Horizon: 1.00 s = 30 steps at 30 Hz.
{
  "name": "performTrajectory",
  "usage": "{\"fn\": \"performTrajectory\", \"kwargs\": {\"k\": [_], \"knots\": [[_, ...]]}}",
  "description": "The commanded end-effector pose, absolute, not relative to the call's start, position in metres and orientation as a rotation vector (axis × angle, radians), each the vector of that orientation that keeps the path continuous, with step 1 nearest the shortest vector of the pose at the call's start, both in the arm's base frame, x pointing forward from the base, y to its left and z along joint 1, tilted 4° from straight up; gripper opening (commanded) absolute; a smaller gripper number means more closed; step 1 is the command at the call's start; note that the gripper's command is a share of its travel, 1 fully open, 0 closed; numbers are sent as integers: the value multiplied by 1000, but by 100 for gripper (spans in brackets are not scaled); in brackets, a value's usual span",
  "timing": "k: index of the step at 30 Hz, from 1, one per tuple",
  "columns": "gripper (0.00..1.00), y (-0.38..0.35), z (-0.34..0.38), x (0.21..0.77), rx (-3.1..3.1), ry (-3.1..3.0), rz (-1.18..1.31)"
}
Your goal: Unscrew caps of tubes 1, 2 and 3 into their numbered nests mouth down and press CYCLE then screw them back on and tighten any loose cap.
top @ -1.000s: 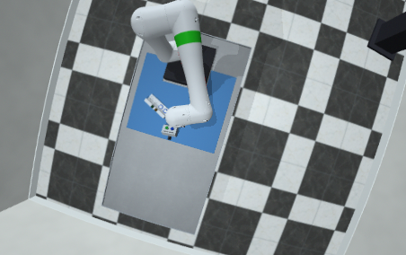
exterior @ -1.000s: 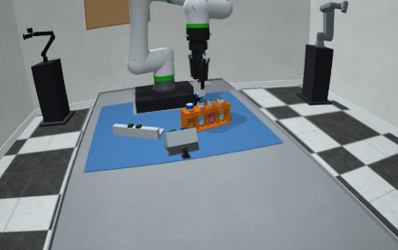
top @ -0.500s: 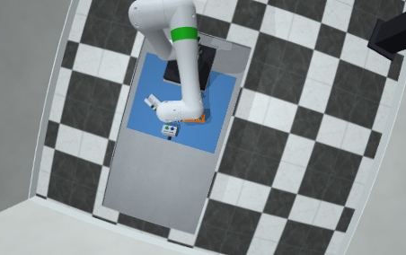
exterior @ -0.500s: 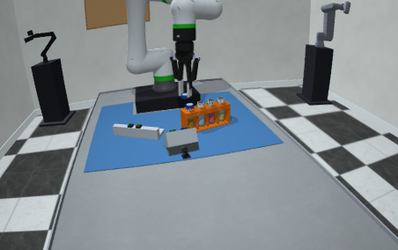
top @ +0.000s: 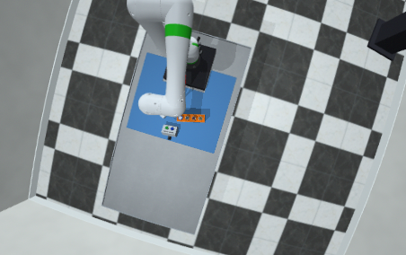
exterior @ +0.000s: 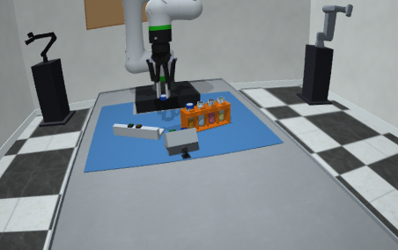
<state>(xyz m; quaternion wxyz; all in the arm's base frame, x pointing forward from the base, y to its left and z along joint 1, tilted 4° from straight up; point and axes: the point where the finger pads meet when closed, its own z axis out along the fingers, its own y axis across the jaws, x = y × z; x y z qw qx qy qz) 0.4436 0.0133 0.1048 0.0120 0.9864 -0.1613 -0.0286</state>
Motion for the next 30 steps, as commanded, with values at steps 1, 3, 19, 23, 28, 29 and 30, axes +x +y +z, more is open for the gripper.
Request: {"fn": "performTrajectory", "kwargs": {"k": [1, 3, 19, 23, 28, 29, 30], "knots": [[0, -6, 105, 444, 3078, -500, -91], [0, -22, 106, 444, 3078, -500, -91], [0, -122, 107, 442, 3078, -500, -91], [0, -133, 107, 442, 3078, -500, -91], [0, -133, 107, 442, 3078, -500, -91], [0, -133, 102, 442, 3078, -500, -91], [0, -133, 97, 441, 3078, -500, -91]]}}
